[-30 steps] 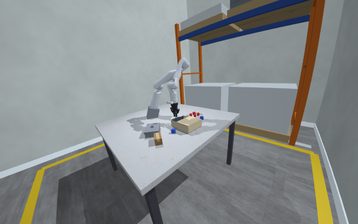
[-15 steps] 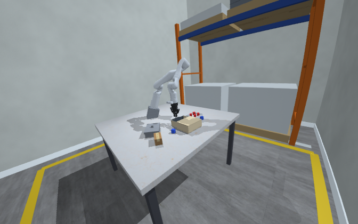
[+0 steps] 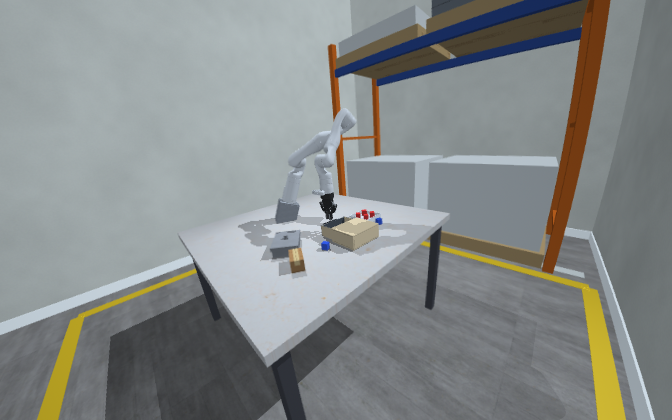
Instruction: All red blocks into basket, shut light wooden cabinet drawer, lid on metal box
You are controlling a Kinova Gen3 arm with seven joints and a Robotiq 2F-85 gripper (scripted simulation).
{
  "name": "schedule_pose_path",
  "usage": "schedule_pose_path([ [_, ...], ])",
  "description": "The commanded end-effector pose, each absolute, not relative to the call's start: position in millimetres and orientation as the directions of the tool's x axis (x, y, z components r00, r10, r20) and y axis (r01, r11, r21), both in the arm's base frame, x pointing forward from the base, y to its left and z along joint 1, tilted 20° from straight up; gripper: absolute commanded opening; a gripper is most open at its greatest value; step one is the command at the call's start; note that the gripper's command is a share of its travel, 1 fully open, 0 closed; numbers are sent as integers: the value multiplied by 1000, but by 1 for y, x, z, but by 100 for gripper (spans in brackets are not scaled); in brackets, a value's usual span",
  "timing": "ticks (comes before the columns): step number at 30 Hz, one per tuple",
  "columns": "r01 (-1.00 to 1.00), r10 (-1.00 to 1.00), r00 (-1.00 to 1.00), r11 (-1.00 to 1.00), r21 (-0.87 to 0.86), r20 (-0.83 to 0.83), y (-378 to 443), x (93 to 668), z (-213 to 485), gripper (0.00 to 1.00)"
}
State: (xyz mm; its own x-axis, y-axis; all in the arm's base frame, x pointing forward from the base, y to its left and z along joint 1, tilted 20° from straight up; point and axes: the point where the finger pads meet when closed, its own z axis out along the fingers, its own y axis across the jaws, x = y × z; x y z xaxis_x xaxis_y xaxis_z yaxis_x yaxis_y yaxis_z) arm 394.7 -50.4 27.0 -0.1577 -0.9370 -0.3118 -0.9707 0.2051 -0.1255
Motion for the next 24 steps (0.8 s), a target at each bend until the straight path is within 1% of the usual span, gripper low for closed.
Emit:
schedule_pose_path([
  [1,-970,-937,-158,206,-127,-312,-51,395,27,30],
  [24,-970,-937,-158,206,-127,-312,-47,398,14,30],
])
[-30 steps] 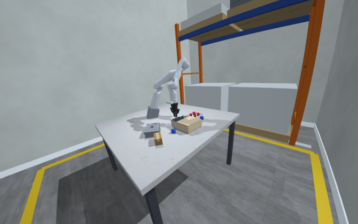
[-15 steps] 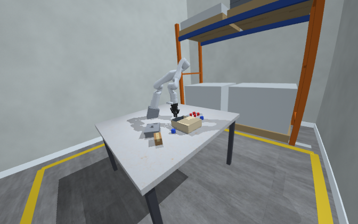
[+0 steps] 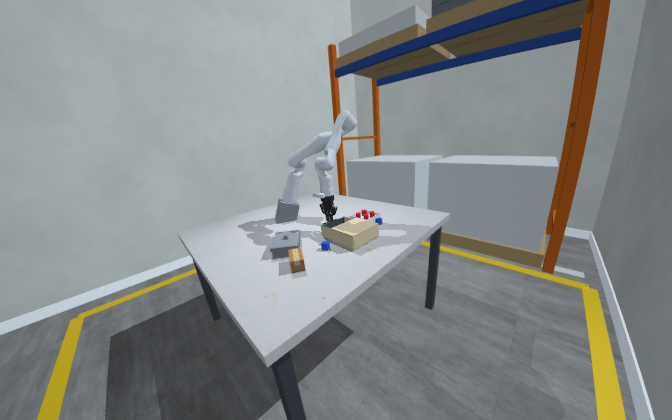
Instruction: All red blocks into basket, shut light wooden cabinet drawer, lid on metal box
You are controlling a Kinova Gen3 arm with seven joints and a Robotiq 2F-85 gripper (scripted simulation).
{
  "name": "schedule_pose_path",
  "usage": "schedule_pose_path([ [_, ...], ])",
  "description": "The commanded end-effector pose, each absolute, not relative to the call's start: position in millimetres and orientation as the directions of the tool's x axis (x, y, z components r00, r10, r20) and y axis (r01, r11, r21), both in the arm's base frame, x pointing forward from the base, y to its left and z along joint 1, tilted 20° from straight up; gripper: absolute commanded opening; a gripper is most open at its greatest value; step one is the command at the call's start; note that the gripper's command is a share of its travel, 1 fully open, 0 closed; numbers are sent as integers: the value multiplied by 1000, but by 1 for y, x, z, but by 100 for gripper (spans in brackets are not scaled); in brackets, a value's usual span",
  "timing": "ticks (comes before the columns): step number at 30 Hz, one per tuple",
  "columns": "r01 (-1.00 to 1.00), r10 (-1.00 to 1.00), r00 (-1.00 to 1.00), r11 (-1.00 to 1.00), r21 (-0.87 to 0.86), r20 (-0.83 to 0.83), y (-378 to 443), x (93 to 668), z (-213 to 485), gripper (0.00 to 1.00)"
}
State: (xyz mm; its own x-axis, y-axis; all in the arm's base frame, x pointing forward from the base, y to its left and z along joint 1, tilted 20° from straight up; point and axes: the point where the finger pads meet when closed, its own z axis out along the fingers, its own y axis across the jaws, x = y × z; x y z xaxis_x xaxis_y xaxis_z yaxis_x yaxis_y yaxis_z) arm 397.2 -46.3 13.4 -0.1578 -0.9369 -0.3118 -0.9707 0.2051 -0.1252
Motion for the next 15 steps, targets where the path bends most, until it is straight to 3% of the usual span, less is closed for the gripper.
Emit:
schedule_pose_path([
  [1,-970,-937,-158,206,-127,-312,-46,398,13,30],
  [15,-970,-937,-158,206,-127,-312,-44,400,3,30],
])
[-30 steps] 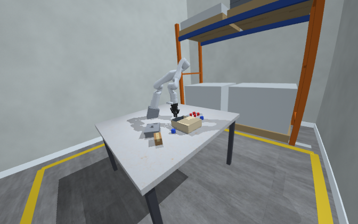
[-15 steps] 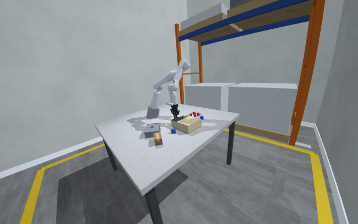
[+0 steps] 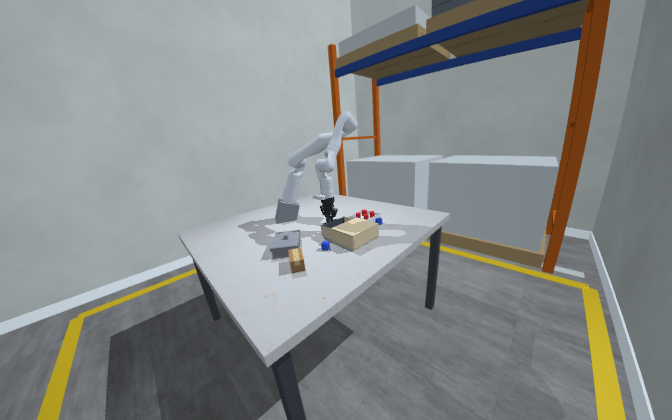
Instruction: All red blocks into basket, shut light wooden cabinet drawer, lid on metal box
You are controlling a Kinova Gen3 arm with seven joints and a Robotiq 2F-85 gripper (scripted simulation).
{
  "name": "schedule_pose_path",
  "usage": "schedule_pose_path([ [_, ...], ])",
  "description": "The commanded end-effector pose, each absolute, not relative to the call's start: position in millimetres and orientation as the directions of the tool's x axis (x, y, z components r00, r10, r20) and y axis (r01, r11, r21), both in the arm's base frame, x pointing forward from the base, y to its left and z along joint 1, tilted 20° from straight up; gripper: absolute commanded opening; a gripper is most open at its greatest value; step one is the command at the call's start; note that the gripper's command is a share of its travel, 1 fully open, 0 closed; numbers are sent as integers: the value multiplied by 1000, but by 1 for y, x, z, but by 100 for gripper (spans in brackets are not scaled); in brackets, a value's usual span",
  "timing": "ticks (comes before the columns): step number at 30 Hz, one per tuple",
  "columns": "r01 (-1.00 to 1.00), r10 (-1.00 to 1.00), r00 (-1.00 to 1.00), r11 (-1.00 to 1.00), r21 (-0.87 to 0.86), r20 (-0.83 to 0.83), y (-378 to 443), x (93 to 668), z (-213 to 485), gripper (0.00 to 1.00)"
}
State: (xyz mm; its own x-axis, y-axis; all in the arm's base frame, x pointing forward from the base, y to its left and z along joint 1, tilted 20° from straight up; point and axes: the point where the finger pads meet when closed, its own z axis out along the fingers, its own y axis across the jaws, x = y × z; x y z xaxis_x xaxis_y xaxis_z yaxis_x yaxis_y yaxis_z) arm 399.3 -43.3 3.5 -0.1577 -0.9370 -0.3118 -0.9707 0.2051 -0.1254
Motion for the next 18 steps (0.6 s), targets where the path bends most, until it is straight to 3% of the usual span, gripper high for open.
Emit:
schedule_pose_path([
  [1,-970,-937,-158,206,-127,-312,-44,400,3,30],
  [18,-970,-937,-158,206,-127,-312,-43,400,1,30],
])
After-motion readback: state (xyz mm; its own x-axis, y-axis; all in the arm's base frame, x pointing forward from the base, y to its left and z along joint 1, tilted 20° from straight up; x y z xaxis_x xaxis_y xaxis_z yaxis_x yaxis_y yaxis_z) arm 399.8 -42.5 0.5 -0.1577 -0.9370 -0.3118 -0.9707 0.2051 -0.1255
